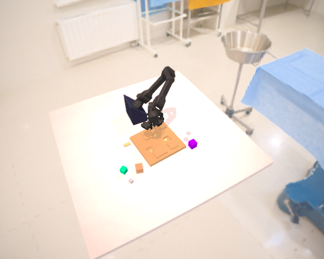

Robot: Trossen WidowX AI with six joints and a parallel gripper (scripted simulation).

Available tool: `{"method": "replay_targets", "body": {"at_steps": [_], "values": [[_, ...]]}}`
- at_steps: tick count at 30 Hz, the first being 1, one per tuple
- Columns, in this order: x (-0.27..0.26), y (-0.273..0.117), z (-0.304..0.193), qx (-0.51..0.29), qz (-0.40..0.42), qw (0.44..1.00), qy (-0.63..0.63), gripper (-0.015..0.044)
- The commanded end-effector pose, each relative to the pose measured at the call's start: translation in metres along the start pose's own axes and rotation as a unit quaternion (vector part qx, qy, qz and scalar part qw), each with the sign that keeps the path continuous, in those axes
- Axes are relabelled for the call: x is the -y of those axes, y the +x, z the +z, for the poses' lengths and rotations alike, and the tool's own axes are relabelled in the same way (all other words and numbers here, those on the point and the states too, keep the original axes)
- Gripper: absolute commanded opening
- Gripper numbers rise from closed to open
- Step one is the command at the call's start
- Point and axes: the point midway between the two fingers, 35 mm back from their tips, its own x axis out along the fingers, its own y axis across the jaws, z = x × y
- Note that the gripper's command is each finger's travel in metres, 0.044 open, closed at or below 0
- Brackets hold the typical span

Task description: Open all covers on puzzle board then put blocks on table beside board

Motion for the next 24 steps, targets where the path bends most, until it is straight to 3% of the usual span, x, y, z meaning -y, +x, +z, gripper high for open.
{"method": "replay_targets", "body": {"at_steps": [1,24], "values": [[0.0,0.0,0.0,0.001,0.001,1.0,0.002,0.0144],[-0.001,0.02,0.001,0.001,0.001,1.0,0.002,0.0144]]}}
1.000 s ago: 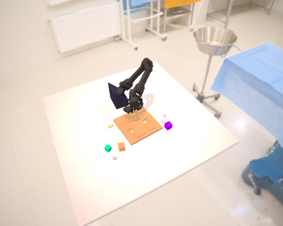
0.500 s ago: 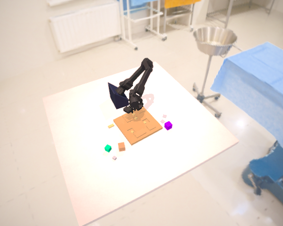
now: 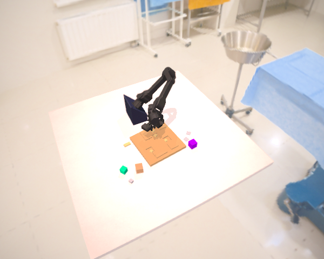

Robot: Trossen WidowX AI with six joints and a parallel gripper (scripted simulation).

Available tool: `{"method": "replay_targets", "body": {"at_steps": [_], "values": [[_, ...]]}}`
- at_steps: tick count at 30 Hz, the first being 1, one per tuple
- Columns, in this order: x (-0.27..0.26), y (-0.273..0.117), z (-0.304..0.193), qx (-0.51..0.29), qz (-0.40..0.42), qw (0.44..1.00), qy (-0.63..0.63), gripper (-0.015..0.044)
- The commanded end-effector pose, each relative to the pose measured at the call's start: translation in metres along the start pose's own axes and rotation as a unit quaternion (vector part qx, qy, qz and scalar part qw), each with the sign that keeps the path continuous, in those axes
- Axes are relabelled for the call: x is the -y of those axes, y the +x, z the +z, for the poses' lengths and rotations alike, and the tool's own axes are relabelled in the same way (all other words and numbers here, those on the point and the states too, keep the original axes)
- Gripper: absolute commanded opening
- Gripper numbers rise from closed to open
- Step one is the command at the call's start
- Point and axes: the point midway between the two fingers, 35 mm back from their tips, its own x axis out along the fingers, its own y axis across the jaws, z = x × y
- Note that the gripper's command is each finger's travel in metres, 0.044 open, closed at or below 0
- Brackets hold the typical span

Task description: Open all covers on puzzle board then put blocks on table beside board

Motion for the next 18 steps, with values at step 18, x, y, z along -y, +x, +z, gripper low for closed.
{"method": "replay_targets", "body": {"at_steps": [18], "values": [[-0.001,0.014,-0.001,0.0,0.002,1.0,0.004,0.0144]]}}
